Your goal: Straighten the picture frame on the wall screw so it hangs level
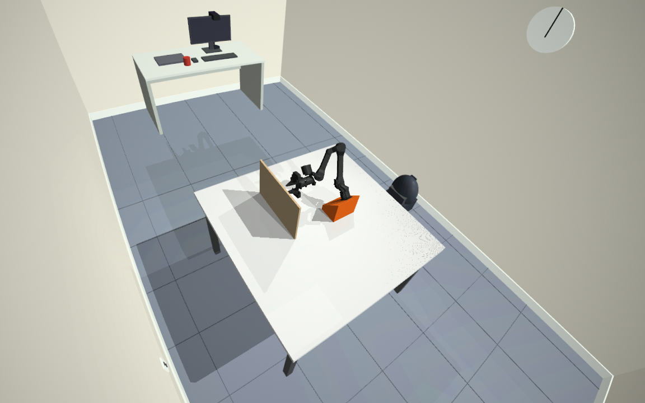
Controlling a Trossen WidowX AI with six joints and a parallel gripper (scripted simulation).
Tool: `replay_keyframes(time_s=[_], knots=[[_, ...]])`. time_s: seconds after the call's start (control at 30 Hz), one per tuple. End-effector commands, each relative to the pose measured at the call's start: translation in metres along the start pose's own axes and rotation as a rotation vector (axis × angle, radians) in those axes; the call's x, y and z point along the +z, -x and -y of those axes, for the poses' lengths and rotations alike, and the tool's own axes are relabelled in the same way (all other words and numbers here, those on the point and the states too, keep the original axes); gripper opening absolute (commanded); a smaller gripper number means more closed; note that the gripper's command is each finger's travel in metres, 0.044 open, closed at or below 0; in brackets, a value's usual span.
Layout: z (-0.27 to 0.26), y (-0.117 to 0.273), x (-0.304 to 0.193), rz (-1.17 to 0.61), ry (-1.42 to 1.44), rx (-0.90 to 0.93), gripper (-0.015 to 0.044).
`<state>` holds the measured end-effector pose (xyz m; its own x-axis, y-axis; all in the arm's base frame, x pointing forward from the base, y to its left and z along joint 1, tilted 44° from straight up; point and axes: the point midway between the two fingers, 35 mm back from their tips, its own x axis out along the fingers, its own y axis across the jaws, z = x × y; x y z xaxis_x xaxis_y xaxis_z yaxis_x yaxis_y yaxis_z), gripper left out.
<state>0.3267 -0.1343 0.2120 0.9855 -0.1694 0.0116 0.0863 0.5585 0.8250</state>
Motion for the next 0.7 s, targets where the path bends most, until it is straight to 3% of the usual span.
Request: replay_keyframes(time_s=[0.0, 0.67], knots=[[-0.003, -0.007, 0.002, 0.005, 0.008, 0.007, 0.026], [-0.003, -0.032, 0.001, 0.006, 0.007, 0.008, 0.026]])
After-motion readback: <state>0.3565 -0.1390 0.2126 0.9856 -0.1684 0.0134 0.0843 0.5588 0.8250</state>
